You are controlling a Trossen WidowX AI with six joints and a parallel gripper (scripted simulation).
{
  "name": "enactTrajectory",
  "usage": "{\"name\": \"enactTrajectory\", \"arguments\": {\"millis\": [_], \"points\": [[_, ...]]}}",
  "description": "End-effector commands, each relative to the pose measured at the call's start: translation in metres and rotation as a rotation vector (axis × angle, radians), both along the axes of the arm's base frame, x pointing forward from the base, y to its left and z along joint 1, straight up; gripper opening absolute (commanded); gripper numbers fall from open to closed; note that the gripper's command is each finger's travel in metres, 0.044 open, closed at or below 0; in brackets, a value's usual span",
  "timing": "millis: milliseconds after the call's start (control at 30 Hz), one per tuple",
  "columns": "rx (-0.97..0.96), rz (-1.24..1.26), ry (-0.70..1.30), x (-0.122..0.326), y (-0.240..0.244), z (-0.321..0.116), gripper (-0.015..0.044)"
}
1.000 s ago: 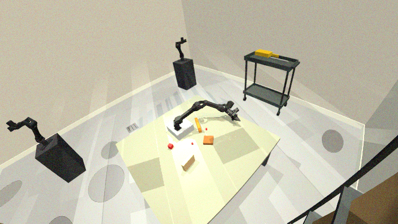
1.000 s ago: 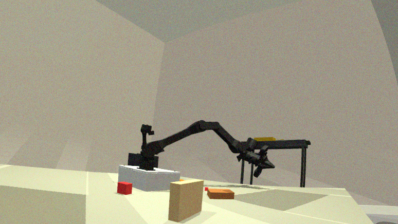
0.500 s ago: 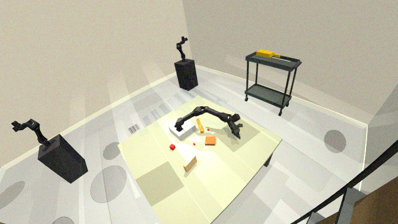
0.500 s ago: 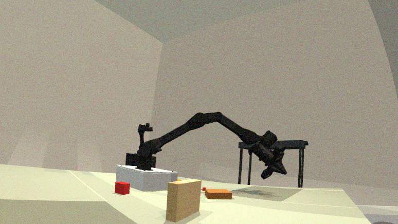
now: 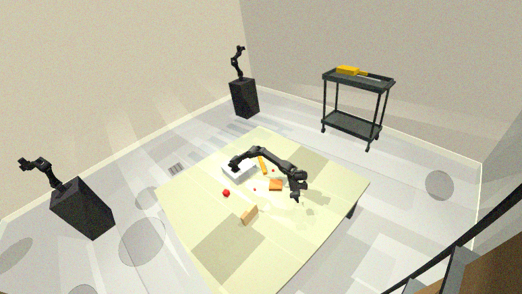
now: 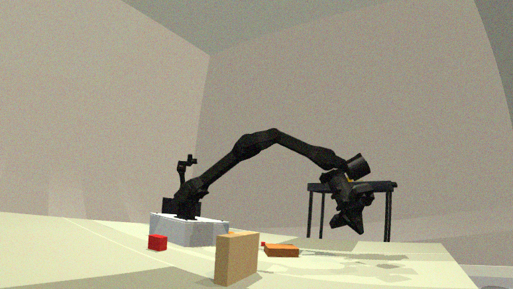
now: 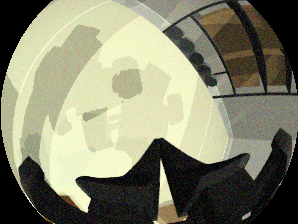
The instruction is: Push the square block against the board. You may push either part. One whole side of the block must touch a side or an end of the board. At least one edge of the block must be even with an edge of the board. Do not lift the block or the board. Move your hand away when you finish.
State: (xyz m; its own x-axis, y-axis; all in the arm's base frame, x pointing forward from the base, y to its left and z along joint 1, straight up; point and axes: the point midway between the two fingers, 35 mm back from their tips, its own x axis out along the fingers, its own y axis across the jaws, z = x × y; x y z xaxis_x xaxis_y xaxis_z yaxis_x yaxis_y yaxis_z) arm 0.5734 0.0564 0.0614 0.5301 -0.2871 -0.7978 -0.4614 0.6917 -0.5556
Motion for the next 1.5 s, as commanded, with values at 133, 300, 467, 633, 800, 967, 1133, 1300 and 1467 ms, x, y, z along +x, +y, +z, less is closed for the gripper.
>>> {"name": "enactTrajectory", "arguments": {"millis": [133, 300, 467, 633, 800, 967, 1133, 1300, 1467], "points": [[0.118, -0.183, 0.127, -0.031, -0.103, 0.012, 0.0], [0.184, -0.277, 0.195, -0.055, -0.148, 0.016, 0.0], [0.265, -0.361, 0.286, -0.089, -0.192, 0.02, 0.0], [0.367, -0.455, 0.372, -0.128, -0.231, 0.027, 0.0], [0.447, -0.521, 0.423, -0.157, -0.253, 0.033, 0.0], [0.447, -0.521, 0.423, -0.157, -0.253, 0.033, 0.0], [0.447, -0.521, 0.423, -0.155, -0.255, 0.002, 0.0], [0.447, -0.521, 0.423, -0.155, -0.254, -0.017, 0.0], [0.447, -0.521, 0.423, -0.157, -0.255, -0.017, 0.0]]}}
